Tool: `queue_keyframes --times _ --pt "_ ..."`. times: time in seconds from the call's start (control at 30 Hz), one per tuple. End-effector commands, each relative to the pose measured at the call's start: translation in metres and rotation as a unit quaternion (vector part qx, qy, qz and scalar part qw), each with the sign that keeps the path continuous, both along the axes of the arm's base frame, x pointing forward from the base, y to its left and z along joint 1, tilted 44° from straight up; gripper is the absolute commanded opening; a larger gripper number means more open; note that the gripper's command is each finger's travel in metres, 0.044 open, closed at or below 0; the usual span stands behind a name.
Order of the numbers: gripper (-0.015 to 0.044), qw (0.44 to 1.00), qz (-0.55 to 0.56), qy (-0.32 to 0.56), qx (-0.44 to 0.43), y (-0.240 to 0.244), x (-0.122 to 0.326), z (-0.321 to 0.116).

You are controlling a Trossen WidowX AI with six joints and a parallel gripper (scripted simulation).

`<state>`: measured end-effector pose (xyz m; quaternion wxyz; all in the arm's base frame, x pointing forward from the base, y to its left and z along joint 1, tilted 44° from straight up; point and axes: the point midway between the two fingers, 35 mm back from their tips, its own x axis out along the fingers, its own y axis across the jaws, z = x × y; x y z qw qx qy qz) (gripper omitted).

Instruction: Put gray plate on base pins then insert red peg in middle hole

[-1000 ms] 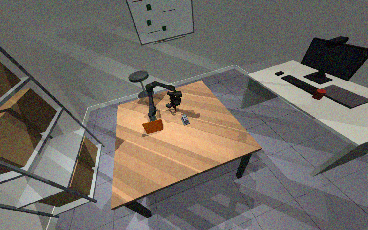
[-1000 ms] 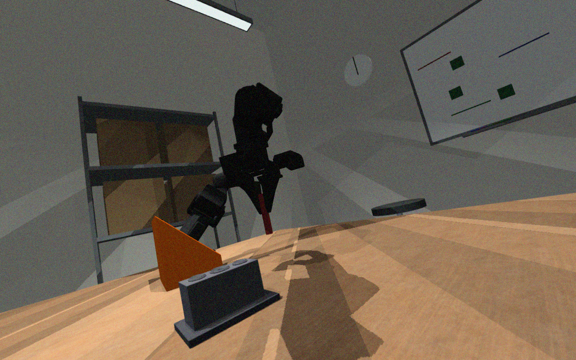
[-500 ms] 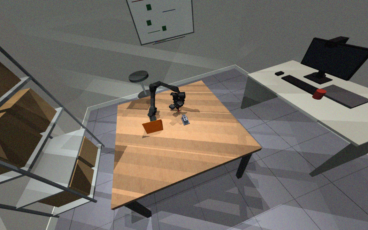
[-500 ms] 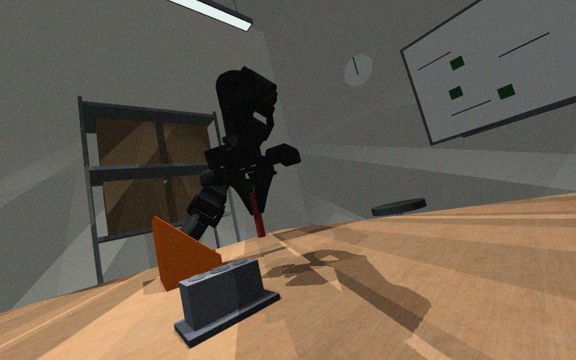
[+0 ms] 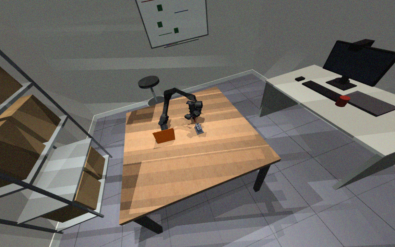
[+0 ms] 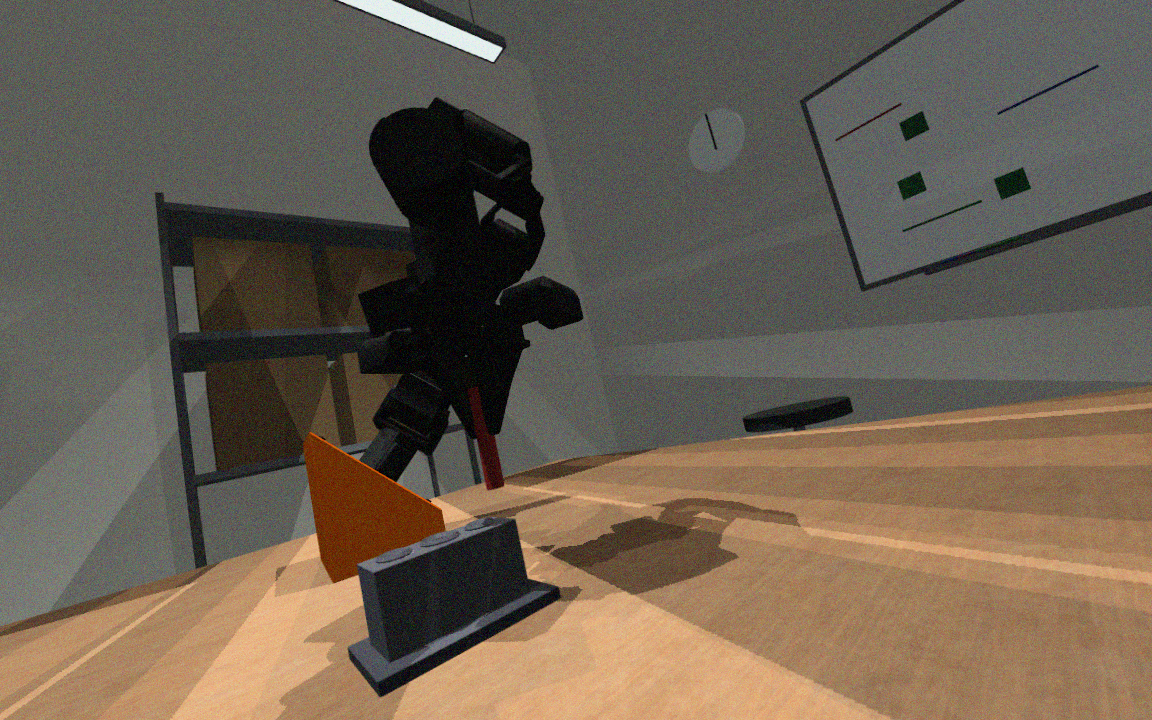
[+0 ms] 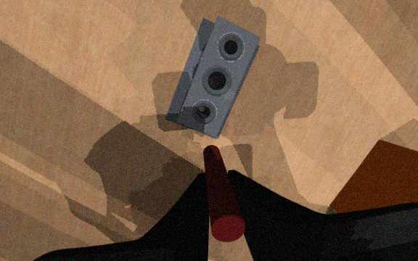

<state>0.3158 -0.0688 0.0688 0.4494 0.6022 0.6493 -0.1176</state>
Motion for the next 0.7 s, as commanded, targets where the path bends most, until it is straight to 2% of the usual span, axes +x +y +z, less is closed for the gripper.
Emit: queue_keyframes --times 0.0,0.67 --pt "0.0 1.0 0.001 -0.004 -0.002 -0.011 0.005 -0.009" --pt "0.0 1.0 0.002 -0.005 -0.001 -0.041 0.017 -0.041"
